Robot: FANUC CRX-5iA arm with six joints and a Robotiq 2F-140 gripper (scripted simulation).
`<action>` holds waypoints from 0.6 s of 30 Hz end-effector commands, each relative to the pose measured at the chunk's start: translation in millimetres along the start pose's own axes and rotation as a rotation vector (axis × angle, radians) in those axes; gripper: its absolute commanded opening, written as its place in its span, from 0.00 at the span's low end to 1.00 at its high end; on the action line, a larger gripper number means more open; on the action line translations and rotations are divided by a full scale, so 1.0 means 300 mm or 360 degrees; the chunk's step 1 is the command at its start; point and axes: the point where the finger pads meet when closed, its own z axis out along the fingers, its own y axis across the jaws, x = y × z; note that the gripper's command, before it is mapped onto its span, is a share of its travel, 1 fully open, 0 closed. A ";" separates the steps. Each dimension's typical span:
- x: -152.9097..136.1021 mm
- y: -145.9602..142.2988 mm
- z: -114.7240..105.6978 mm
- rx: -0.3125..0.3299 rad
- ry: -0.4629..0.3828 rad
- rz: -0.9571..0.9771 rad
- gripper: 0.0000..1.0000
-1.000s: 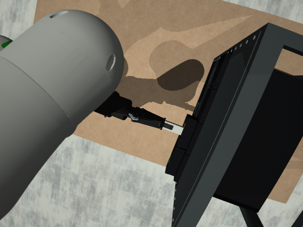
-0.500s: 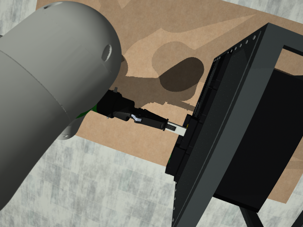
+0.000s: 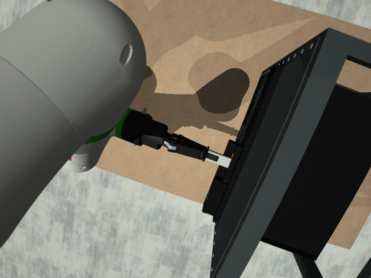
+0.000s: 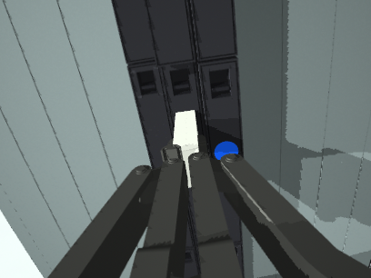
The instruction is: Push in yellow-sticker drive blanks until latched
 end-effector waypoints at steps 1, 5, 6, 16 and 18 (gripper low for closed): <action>0.000 0.000 0.003 0.0000 0.0000 0.0000 0.00; 0.000 0.000 0.003 0.0000 0.0000 0.0000 0.00; 0.000 0.000 0.003 0.0000 0.0000 0.0000 0.00; 0.000 0.000 0.013 0.0000 0.0000 0.0000 0.00; 0.000 0.000 0.013 0.0000 0.0000 0.0000 0.00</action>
